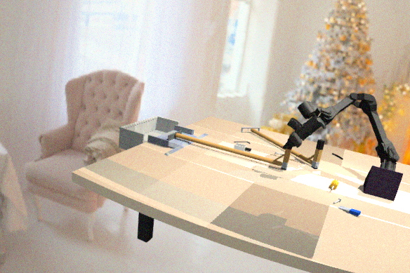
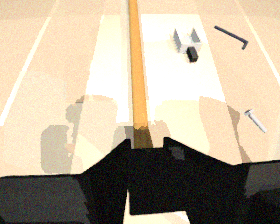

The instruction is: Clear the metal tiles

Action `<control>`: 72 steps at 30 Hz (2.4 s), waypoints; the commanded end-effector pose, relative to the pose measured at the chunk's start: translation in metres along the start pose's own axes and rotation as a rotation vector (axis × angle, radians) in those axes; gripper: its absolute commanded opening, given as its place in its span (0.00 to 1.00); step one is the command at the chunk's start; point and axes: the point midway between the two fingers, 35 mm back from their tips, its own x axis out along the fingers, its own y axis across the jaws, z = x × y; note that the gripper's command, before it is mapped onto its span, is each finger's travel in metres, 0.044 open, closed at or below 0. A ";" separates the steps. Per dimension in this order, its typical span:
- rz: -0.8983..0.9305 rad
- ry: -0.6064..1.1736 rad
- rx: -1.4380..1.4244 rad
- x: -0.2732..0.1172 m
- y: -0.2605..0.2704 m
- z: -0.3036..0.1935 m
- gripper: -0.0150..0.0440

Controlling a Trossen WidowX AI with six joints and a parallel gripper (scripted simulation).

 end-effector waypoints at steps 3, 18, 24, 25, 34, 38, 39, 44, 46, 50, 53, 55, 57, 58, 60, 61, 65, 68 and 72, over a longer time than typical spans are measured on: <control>0.005 -0.008 -0.001 0.004 0.001 0.008 0.25; 0.004 -0.008 0.000 0.015 0.002 0.023 0.25; 0.004 -0.009 0.000 0.020 0.002 0.029 0.25; 0.004 -0.009 0.000 0.021 0.002 0.030 0.25; 0.004 -0.009 0.000 0.028 0.002 0.039 0.25; 0.004 -0.010 0.000 0.031 0.002 0.042 0.25; 0.004 -0.010 0.000 0.032 0.002 0.043 0.25; 0.004 -0.010 0.000 0.036 0.003 0.048 0.25; 0.003 -0.010 0.001 0.038 0.003 0.050 0.25; 0.003 -0.010 0.001 0.041 0.003 0.053 0.25; 0.003 -0.011 0.001 0.044 0.003 0.056 0.25; 0.003 -0.011 0.001 0.045 0.003 0.057 0.25; -0.002 -0.002 0.003 0.044 0.002 0.052 0.25; -0.002 -0.002 0.003 0.044 0.002 0.052 0.25; -0.002 -0.002 0.003 0.044 0.002 0.052 0.25; -0.002 -0.002 0.003 0.044 0.002 0.052 0.25; -0.002 -0.003 0.003 0.044 0.002 0.052 0.25; -0.001 -0.005 0.002 0.045 0.002 0.053 0.25; -0.001 -0.007 0.002 0.045 0.002 0.054 0.25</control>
